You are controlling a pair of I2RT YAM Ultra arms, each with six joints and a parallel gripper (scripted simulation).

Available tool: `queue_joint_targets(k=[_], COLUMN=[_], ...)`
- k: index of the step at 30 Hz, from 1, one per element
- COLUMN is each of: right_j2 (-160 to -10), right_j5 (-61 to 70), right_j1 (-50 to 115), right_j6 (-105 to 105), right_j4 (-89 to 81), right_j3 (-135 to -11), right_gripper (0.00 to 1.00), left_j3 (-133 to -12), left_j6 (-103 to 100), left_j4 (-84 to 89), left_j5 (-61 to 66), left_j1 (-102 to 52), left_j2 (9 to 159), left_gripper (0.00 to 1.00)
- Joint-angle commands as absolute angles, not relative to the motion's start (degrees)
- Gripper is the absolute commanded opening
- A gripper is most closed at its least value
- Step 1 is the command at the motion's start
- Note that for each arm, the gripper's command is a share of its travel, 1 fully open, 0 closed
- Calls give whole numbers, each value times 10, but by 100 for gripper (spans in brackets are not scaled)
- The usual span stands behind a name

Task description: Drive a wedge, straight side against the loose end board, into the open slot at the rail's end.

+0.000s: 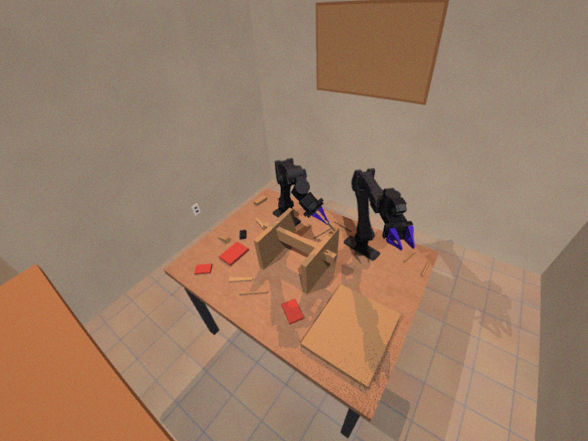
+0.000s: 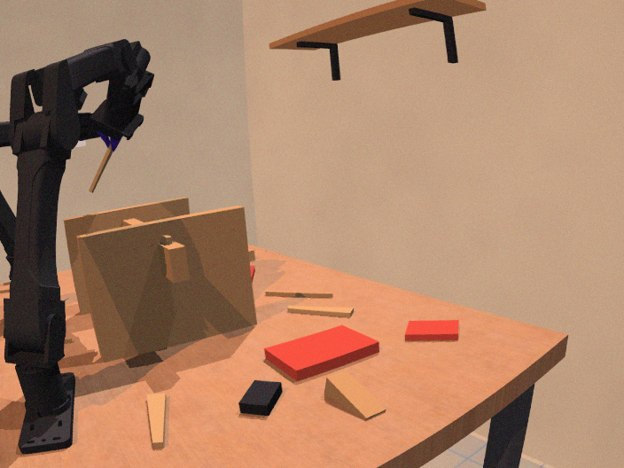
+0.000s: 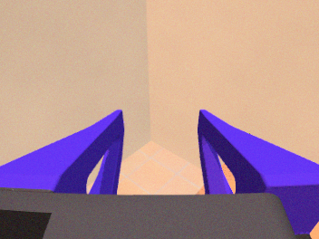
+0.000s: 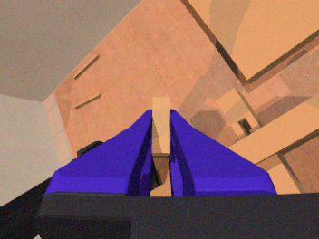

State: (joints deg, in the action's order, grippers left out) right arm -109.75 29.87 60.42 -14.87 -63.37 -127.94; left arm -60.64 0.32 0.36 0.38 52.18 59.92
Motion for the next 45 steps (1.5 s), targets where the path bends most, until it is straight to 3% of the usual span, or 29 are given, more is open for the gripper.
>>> queue_joint_targets(k=[1, 6, 8, 15, 45], right_j2=[-1096, -1131, -1105, -1109, -1089], right_j5=[298, 311, 305, 312, 315], right_j1=[620, 590, 605, 597, 606], right_j6=[-66, 120, 138, 297, 283], right_j4=[-606, -592, -594, -577, -528], right_j3=[-1329, -1246, -1294, -1263, -1205], right_gripper=[1, 1, 1, 1, 1], left_j3=[-624, -624, -624, -624, -624], left_j6=[-1, -1, -1, -1, -1], left_j4=[11, 11, 11, 11, 11], left_j5=[4, 4, 4, 4, 4], left_j1=[518, 518, 518, 518, 518], left_j2=[604, 604, 604, 604, 604], left_gripper=[43, 43, 43, 43, 43])
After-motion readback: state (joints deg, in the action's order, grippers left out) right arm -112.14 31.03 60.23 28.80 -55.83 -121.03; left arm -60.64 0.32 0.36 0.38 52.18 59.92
